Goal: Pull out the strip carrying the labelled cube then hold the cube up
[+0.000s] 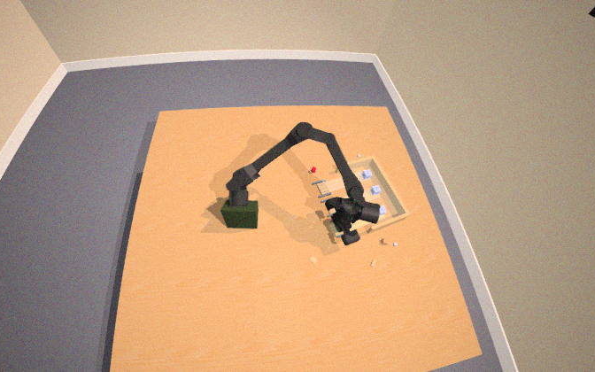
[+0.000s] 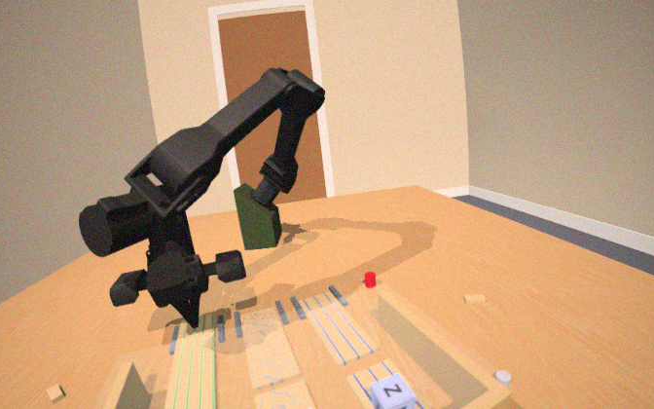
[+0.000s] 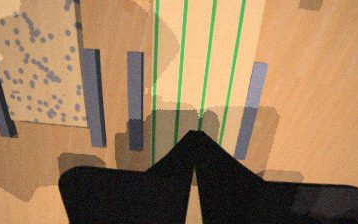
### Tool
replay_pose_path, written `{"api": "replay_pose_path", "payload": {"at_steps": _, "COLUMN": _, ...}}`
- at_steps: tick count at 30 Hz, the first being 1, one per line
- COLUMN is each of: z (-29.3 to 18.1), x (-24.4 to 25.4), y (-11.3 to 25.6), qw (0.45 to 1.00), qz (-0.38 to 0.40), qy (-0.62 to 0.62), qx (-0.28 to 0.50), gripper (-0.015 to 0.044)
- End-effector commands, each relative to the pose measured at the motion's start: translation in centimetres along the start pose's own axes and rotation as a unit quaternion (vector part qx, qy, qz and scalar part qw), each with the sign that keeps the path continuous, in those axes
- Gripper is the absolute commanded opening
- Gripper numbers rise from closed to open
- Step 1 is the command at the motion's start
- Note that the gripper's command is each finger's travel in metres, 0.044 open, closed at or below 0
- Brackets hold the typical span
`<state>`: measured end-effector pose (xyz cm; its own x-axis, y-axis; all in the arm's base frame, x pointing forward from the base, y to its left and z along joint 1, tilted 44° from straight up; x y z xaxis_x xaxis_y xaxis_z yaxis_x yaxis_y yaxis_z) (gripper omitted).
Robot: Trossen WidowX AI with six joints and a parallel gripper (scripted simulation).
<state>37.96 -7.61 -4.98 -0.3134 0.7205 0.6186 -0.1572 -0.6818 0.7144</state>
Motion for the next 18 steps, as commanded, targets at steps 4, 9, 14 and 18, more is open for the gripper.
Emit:
{"api": "replay_pose_path", "payload": {"at_steps": 4, "z": -1.7, "x": 0.2, "y": -0.7, "qw": 1.0, "qz": 0.003, "qy": -0.002, "qx": 0.012, "gripper": 0.0}}
{"api": "replay_pose_path", "payload": {"at_steps": 9, "z": -2.5, "x": 0.3, "y": -0.7, "qw": 1.0, "qz": 0.003, "qy": -0.002, "qx": 0.012, "gripper": 0.0}}
{"api": "replay_pose_path", "payload": {"at_steps": 14, "z": -3.2, "x": 0.3, "y": -0.7, "qw": 1.0, "qz": 0.003, "qy": -0.003, "qx": 0.012, "gripper": 0.0}}
{"api": "replay_pose_path", "payload": {"at_steps": 18, "z": -3.8, "x": 0.4, "y": -0.7, "qw": 1.0, "qz": 0.003, "qy": -0.003, "qx": 0.012, "gripper": 0.0}}
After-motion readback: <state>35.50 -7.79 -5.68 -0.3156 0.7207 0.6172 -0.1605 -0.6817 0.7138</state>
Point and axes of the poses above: the point midway between the two fingers, 35 mm back from their tips, its own y axis back along the fingers, its own x axis across the jaws, z = x × y, the point moved 4 cm from there along y, back along the fingers, and after that the axes turned 5 degrees about y, right-handed, at the moved point
